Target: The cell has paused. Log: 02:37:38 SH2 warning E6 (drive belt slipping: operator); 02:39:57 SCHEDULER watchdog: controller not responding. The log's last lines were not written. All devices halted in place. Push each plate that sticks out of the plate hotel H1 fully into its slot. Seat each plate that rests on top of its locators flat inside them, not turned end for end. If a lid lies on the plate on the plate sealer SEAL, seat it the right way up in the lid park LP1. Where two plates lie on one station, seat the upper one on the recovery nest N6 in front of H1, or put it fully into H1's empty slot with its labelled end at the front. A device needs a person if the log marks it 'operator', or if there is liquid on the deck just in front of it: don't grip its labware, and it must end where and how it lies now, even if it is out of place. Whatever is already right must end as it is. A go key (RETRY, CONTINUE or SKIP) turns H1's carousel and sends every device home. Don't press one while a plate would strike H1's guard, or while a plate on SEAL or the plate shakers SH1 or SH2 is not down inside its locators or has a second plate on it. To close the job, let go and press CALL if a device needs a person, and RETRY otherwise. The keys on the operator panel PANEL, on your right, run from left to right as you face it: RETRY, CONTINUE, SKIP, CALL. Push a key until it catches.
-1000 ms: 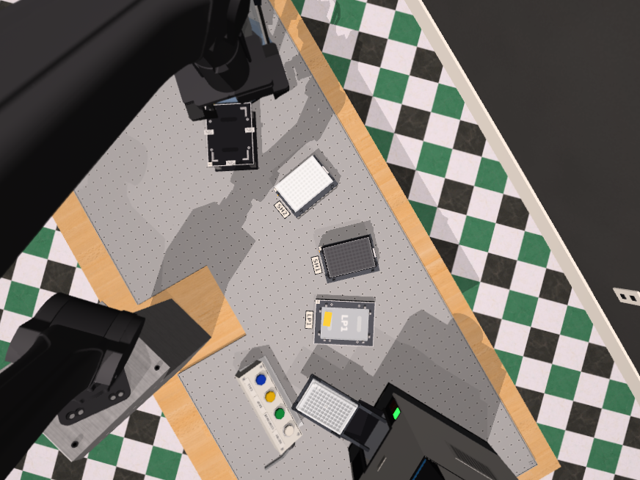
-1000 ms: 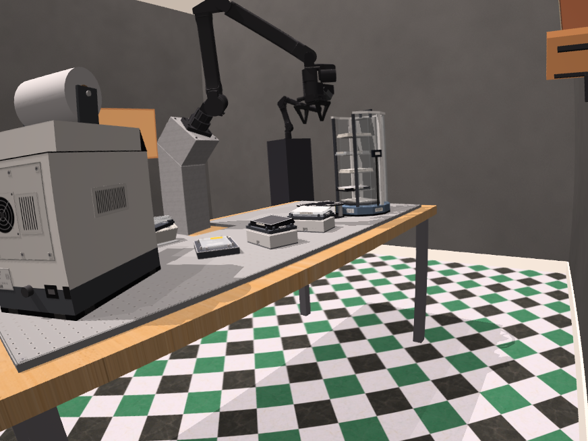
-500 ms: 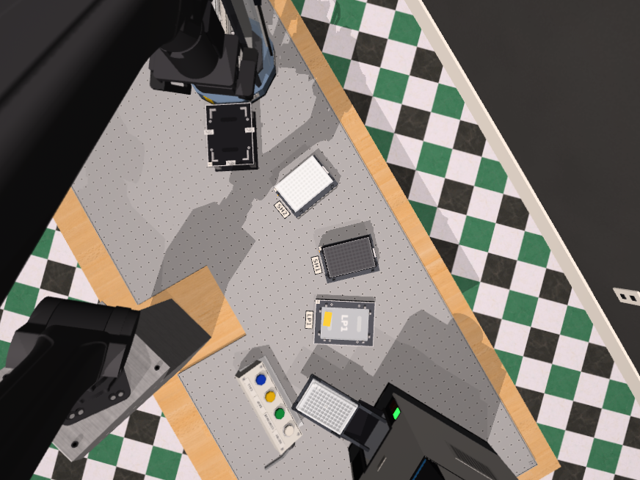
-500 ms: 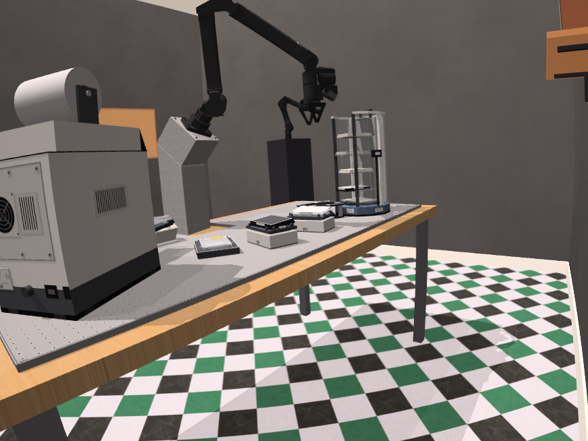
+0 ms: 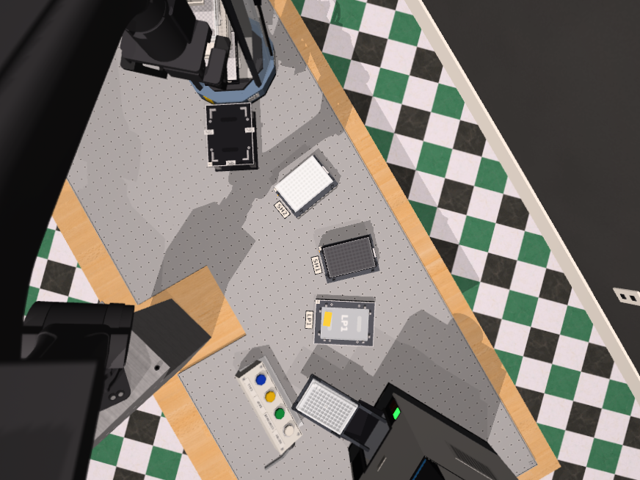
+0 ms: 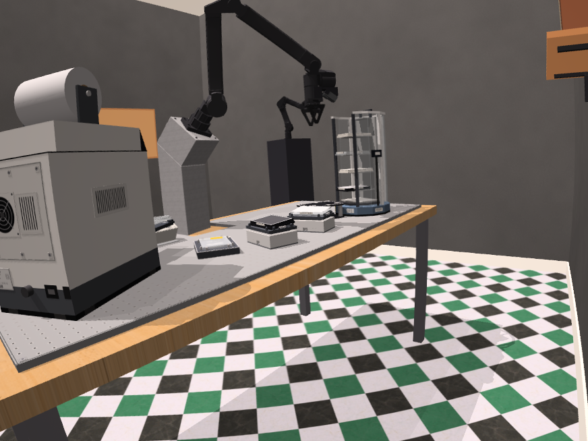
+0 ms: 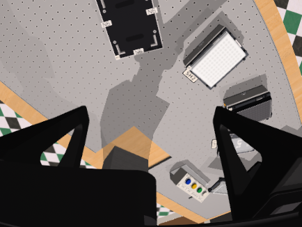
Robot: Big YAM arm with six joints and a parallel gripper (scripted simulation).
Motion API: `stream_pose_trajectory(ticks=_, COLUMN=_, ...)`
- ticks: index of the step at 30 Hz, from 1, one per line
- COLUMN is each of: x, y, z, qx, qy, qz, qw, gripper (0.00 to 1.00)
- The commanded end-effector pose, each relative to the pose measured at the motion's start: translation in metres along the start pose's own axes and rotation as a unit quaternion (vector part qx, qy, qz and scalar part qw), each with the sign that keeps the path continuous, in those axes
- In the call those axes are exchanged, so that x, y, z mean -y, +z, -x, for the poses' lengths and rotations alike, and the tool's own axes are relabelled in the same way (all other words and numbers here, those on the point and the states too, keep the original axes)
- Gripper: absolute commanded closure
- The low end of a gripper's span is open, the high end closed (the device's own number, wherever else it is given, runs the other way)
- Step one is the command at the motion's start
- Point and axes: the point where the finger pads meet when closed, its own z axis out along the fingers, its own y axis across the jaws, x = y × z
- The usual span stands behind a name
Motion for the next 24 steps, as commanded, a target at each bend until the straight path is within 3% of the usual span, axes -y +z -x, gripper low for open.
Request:
stream_pose_trajectory(ticks=1, x=-0.010, y=-0.013, z=0.021, qx=0.012, qy=0.022, qz=0.005, qw=1.000, gripper=0.00)
stream_pose_trajectory(ticks=14, x=-0.047, y=-0.013, z=0.030, qx=0.012, qy=0.021, qz=0.006, qw=1.000, gripper=0.00)
stream_pose_trajectory(ticks=15, x=-0.051, y=-0.005, z=0.016, qx=0.020, qy=0.017, qz=0.007, qw=1.000, gripper=0.00)
stream_pose_trajectory(ticks=16, x=-0.048, y=-0.011, z=0.018, qx=0.039, qy=0.018, qz=0.010, qw=0.999, gripper=0.00)
stream_pose_trajectory(ticks=21, x=-0.039, y=-0.007, z=0.017, qx=0.090, qy=0.004, qz=0.010, qw=0.996, gripper=0.00)
stream_pose_trajectory(ticks=23, x=-0.039, y=-0.007, z=0.017, qx=0.090, qy=0.004, qz=0.010, qw=0.996, gripper=0.00)
stream_pose_trajectory(ticks=24, x=-0.039, y=-0.007, z=0.018, qx=0.101, qy=0.001, qz=0.011, qw=0.995, gripper=0.00)
